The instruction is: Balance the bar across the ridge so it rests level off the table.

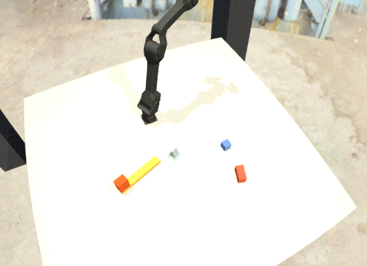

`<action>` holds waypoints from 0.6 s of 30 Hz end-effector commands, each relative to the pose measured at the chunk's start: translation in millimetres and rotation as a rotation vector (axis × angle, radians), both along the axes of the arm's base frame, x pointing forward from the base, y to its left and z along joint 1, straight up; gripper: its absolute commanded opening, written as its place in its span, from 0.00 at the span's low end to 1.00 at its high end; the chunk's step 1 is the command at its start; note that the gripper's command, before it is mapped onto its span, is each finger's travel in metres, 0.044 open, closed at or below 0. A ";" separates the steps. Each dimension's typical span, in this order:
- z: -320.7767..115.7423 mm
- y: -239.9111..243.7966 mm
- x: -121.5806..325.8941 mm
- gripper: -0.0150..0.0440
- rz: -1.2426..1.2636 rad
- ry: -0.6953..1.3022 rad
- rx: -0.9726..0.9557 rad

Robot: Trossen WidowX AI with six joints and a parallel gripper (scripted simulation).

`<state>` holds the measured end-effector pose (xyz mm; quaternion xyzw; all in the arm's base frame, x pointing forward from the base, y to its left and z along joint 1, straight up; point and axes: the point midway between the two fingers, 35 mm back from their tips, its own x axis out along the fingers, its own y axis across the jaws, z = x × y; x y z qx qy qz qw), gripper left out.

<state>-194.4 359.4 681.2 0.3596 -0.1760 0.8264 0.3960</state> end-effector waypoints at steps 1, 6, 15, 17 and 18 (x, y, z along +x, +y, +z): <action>-9.2 17.7 21.6 0.79 -0.106 -0.040 -0.031; -21.9 39.4 48.9 0.79 -0.232 -0.094 -0.071; -48.5 73.3 101.2 0.79 -0.457 -0.222 -0.147; -53.6 78.3 115.0 0.79 -0.511 -0.246 -0.163; -56.2 80.7 121.9 0.79 -0.537 -0.259 -0.172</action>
